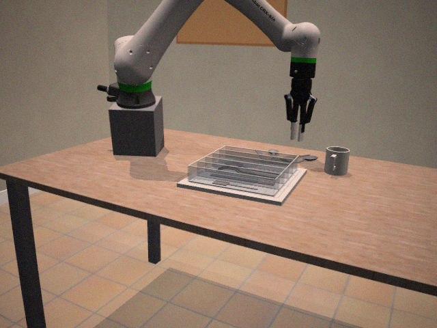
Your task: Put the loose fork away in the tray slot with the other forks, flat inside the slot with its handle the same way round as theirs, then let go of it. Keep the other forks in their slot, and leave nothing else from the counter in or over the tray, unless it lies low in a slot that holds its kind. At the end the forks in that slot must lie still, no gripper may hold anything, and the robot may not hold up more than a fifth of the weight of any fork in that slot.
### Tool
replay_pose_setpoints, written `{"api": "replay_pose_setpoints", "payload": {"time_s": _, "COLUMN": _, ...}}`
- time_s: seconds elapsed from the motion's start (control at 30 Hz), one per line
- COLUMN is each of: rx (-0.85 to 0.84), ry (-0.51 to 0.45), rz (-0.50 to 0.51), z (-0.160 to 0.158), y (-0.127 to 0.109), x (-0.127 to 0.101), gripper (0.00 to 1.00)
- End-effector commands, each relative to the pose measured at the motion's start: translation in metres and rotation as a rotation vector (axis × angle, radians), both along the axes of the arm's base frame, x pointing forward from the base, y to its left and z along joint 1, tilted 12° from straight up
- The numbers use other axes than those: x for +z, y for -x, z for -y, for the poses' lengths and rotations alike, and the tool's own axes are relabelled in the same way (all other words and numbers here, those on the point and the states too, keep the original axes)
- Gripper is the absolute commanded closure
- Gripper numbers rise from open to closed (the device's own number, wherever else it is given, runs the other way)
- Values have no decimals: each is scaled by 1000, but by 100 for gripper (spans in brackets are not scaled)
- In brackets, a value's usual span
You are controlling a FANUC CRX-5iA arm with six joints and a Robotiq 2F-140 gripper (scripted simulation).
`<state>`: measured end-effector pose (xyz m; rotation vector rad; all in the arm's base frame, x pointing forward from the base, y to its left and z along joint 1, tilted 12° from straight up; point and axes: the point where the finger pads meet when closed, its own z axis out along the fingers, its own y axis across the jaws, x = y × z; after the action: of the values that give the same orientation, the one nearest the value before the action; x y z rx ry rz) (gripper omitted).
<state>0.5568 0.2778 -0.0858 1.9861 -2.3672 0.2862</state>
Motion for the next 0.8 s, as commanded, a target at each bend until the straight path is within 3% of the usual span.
{"api": "replay_pose_setpoints", "payload": {"time_s": 0.0, "rx": -14, "ry": 12, "rz": 11, "z": 0, "y": 0, "x": 0, "gripper": 83}}
{"api": "replay_pose_setpoints", "payload": {"time_s": 0.77, "rx": -14, "ry": 12, "rz": 11, "z": 1, "y": 0, "x": -5, "gripper": 83}}
